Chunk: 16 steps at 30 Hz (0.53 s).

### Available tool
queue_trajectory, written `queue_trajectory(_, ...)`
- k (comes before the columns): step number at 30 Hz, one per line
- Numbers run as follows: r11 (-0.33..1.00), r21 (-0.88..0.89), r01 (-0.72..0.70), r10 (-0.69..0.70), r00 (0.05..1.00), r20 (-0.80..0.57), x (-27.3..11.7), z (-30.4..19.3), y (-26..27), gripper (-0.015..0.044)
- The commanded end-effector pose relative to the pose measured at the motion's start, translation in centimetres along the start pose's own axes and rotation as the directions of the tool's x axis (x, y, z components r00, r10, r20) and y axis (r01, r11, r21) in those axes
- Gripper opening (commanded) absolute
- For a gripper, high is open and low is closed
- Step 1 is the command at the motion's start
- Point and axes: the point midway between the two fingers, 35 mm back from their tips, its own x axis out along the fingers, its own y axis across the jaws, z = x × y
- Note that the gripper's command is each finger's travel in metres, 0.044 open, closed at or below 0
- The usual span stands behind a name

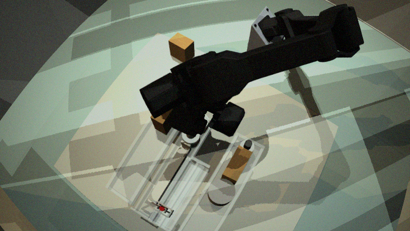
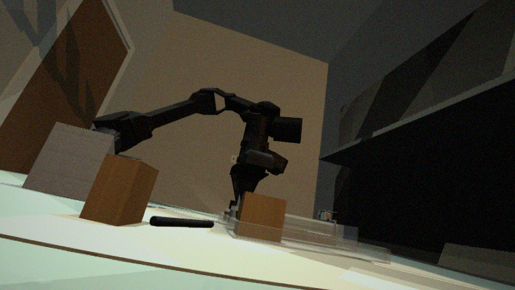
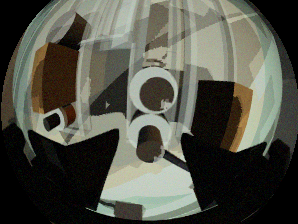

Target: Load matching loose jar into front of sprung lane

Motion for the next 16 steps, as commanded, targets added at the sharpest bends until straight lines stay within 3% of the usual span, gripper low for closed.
queue_trajectory(1,1.0,-0.011,0.004,-0.004,1.0,-0.002,-0.2,-0.1,0.1,0.0294)
queue_trajectory(16,1.0,-0.009,0.006,-0.006,1.0,-0.004,-0.4,-5.0,-0.1,0.0294)
